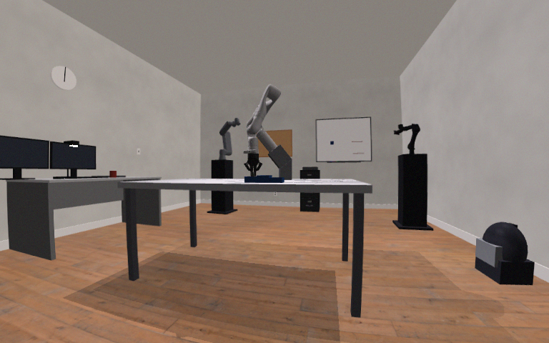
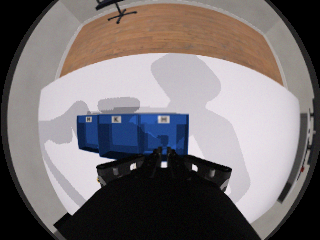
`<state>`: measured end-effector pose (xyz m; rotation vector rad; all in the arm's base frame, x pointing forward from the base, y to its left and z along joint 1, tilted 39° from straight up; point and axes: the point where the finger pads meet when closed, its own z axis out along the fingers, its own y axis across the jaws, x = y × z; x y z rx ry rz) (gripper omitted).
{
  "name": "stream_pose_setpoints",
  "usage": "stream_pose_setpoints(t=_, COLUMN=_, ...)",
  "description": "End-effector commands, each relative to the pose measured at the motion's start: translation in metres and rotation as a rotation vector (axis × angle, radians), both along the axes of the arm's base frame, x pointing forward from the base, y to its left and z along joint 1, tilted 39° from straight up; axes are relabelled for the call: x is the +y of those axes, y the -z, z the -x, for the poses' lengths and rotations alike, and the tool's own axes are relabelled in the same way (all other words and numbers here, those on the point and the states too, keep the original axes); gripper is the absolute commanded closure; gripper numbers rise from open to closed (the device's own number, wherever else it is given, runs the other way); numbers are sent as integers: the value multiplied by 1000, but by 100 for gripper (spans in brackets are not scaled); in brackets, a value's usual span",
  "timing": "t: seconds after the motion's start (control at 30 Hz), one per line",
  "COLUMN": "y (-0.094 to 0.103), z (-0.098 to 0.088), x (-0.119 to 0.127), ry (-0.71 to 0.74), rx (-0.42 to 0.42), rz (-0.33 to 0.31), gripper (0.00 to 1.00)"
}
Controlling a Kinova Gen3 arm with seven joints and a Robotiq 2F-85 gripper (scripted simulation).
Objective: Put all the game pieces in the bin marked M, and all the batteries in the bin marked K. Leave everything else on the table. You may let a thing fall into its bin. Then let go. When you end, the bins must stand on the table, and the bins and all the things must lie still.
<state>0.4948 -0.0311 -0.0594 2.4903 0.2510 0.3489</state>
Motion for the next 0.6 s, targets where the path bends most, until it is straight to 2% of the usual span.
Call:
stream_pose_setpoints(t=0.0, y=8, z=-6, x=-8, ry=-2, rx=-3, rz=6, gripper=91)
stream_pose_setpoints(t=0.1, y=13, z=-7, x=-12, ry=-2, rx=-3, rz=6, gripper=91)
stream_pose_setpoints(t=0.57, y=11, z=-6, x=-11, ry=3, rx=-2, rz=3, gripper=91)
